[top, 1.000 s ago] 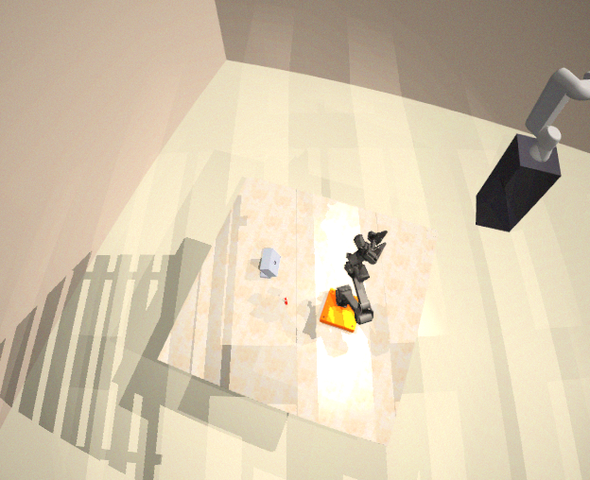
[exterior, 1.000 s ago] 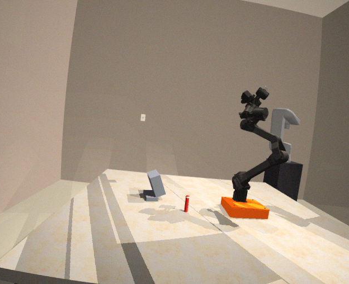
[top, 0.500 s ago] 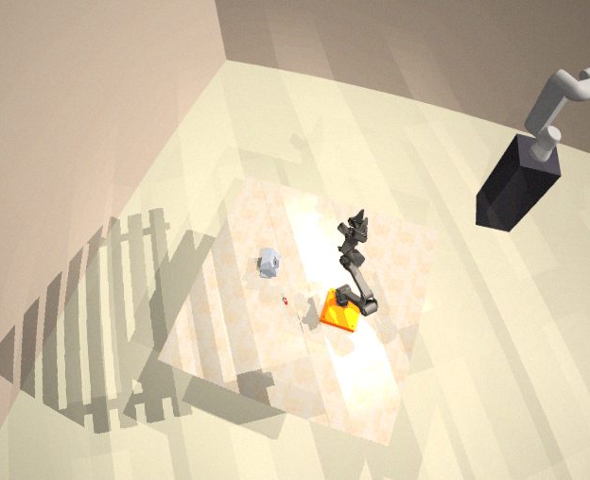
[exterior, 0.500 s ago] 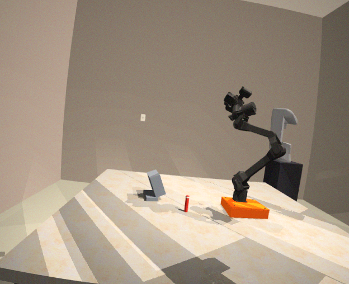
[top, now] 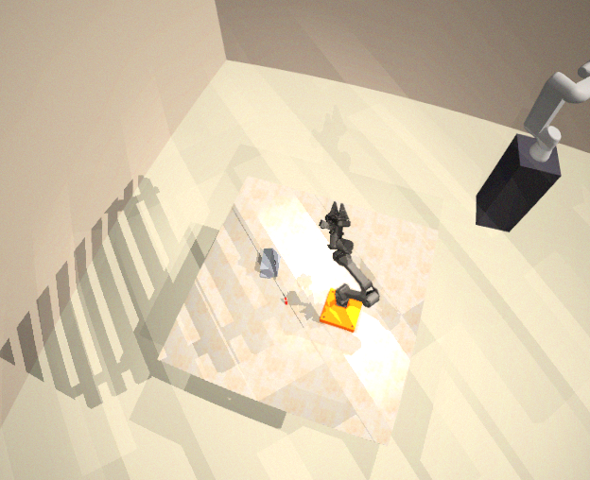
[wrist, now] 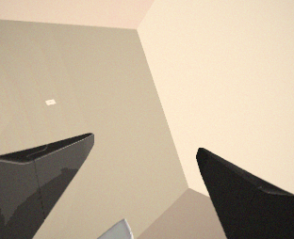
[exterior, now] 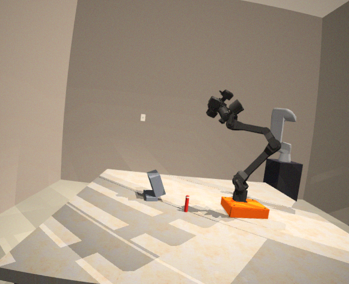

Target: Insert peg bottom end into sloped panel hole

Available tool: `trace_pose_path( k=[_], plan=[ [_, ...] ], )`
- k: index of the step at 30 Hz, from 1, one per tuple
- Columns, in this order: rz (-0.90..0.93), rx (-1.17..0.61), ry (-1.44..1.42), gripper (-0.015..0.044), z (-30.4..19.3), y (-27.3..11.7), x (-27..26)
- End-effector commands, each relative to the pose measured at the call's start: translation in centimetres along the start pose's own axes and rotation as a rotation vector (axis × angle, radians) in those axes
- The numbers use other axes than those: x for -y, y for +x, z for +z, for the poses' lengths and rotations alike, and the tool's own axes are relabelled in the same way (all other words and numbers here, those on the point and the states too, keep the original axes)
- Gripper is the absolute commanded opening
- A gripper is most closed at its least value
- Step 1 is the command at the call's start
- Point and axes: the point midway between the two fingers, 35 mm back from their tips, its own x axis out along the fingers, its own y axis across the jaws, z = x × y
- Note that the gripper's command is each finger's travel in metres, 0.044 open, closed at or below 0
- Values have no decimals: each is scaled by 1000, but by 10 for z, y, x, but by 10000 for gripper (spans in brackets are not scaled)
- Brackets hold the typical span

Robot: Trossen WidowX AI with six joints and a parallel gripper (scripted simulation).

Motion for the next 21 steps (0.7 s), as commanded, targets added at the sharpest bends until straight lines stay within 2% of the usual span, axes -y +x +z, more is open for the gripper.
trace_pose_path(
  k=[1, 11, 21],
  plan=[
    [58, 46, 74, 440, 18, -1, -14],
    [242, 179, 165, 440, 65, -8, -60],
    [534, 363, 266, 440, 134, -42, -124]
  ],
)
